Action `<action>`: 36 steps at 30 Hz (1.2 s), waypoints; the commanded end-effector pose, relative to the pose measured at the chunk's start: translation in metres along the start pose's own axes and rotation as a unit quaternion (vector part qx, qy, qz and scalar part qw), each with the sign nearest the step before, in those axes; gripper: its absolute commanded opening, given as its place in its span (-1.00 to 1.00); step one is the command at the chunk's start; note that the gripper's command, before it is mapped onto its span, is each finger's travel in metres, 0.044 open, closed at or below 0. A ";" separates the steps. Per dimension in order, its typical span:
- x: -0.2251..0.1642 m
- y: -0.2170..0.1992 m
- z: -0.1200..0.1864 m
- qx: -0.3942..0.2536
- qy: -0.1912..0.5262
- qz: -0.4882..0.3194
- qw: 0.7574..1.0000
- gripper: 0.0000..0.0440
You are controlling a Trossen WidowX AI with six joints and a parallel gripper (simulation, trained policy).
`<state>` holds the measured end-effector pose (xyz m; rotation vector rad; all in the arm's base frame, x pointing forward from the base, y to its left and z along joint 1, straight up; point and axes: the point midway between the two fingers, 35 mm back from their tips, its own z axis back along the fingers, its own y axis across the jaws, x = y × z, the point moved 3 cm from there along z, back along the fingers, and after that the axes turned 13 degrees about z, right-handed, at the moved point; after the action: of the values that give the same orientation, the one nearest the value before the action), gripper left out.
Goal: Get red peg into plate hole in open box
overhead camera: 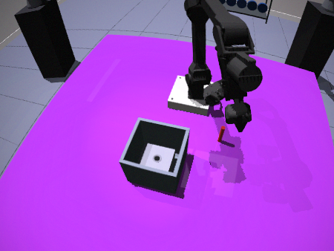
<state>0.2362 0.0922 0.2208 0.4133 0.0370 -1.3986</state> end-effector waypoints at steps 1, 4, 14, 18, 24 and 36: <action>-0.002 -0.016 -0.015 -0.048 -0.014 0.020 0.999 1.00; -0.002 -0.025 -0.023 -0.076 -0.021 0.034 0.996 1.00; 0.002 -0.052 -0.049 -0.148 -0.043 0.072 0.985 1.00; 0.008 -0.060 -0.061 -0.168 -0.049 0.082 0.981 1.00; 0.019 -0.072 -0.081 -0.186 -0.057 0.087 0.977 1.00; 0.038 -0.086 -0.114 -0.191 -0.076 0.083 0.975 0.94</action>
<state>0.1863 0.0847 0.0939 0.0042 0.1502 -1.2215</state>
